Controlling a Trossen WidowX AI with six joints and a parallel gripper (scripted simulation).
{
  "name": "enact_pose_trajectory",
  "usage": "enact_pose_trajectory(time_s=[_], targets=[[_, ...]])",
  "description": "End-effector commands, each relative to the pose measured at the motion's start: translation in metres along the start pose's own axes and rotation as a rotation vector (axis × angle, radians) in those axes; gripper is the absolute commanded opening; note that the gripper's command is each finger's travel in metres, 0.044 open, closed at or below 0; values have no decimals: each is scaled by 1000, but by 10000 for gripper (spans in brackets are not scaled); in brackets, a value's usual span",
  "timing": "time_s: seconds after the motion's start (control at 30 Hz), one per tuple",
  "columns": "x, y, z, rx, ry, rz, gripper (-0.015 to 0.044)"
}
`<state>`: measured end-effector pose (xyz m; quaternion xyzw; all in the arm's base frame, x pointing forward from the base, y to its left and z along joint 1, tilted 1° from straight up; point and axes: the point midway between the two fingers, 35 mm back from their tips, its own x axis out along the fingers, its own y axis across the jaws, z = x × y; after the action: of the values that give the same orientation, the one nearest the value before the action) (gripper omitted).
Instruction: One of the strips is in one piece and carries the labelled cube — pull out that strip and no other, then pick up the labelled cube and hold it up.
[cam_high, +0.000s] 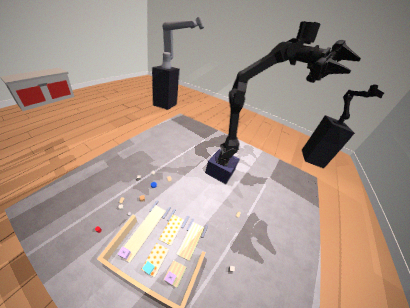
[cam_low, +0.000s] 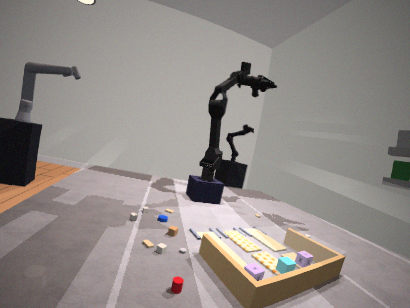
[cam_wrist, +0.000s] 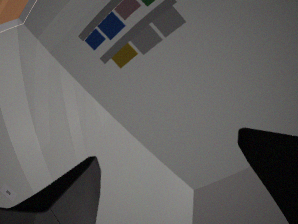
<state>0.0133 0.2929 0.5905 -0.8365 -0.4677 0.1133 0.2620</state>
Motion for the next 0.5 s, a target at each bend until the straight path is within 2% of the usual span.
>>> enact_pose_trajectory(time_s=[0.0,0.13,0.3,0.47], targets=[[1,1,0,3,1,2,400],[18,17,5,66,17,48,400],[55,65,14,226,62,156,400],[73,98,18,383,87,214,400]])
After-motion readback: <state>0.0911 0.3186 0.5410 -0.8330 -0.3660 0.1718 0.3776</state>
